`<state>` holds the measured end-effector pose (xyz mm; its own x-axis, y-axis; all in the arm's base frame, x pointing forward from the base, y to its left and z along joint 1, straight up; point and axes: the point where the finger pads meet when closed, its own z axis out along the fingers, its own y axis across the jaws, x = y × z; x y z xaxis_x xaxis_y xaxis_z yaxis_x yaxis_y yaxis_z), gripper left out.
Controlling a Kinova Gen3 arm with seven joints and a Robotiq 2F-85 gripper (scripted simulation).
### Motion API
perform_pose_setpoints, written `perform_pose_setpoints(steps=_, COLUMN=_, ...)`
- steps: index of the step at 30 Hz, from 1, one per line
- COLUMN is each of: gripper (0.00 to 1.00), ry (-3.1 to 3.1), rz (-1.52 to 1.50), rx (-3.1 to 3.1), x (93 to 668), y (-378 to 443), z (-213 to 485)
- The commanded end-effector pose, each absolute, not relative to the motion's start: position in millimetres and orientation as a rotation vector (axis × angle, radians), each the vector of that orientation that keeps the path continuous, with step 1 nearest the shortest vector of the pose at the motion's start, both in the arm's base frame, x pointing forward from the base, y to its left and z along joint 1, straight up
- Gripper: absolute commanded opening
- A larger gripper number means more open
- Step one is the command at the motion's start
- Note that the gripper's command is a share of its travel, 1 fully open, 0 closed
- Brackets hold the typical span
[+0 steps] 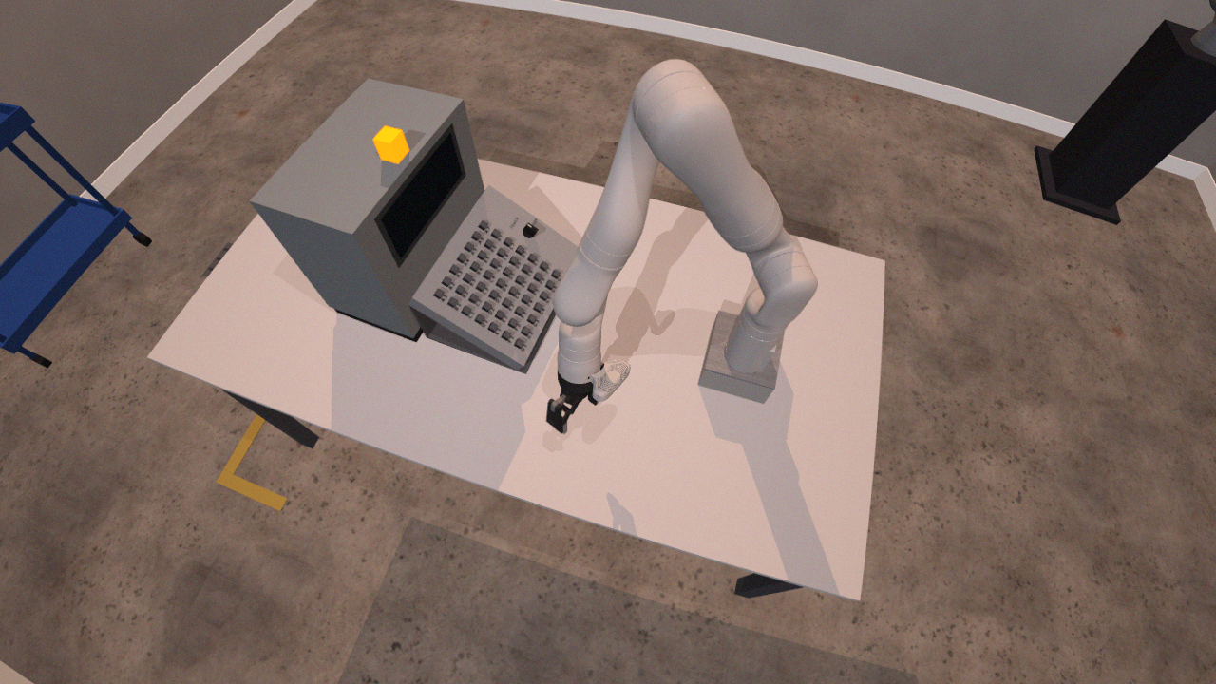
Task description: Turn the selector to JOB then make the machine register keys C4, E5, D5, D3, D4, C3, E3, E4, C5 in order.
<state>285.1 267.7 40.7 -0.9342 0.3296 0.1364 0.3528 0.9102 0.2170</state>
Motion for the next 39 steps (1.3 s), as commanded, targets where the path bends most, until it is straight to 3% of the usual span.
perform_pose_setpoints(steps=1, gripper=1.0, ry=-2.976, rz=-0.367, rx=-0.533, x=285, y=268, z=41)
perform_pose_setpoints(steps=22, gripper=1.0, ry=-2.976, rz=-0.367, rx=-0.533, x=286, y=268, z=47)
perform_pose_setpoints(steps=39, gripper=1.0, ry=-2.976, rz=-0.367, rx=-0.533, x=287, y=268, z=179)
